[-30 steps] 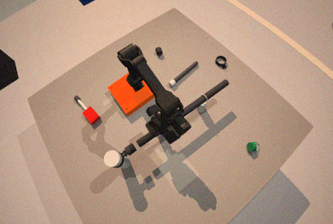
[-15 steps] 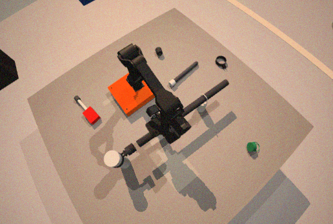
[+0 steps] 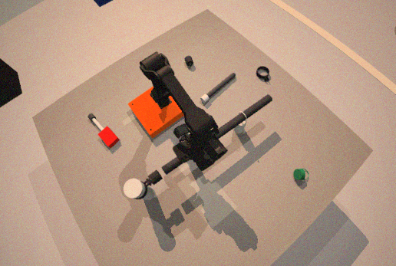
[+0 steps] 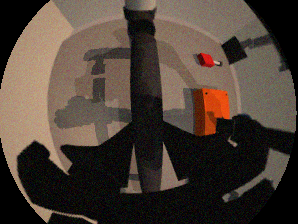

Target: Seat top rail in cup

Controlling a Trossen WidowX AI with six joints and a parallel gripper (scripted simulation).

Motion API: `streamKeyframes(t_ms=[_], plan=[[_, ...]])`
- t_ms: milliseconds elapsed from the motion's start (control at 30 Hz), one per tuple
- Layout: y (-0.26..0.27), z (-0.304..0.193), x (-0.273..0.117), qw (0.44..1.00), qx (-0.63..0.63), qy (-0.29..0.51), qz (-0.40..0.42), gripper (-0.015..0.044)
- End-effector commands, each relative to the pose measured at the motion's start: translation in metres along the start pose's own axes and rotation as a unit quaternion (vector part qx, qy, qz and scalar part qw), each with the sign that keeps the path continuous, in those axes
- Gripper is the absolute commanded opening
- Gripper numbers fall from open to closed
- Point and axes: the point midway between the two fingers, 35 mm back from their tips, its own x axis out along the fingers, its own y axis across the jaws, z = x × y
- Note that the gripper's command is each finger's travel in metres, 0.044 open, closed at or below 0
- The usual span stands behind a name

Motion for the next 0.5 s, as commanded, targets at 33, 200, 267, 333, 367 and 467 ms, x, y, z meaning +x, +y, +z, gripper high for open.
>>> streamKeyframes(t_ms=[33,200,267,333,367,467], plan=[[0.0028,0.0032,-0.0040,1.000,0.000,-0.002,0.004,0.0000],[0.0035,0.0042,-0.0051,1.000,0.000,-0.002,0.004,0.0000],[0.0038,0.0046,-0.0055,1.000,0.000,-0.002,0.004,0.0000],[0.0042,0.0050,-0.0059,1.000,0.000,-0.002,0.004,0.0000],[0.0043,0.0052,-0.0061,1.000,0.000,-0.002,0.004,0.0000],[0.0048,0.0059,-0.0066,1.000,0.000,-0.002,0.004,0.0000]])
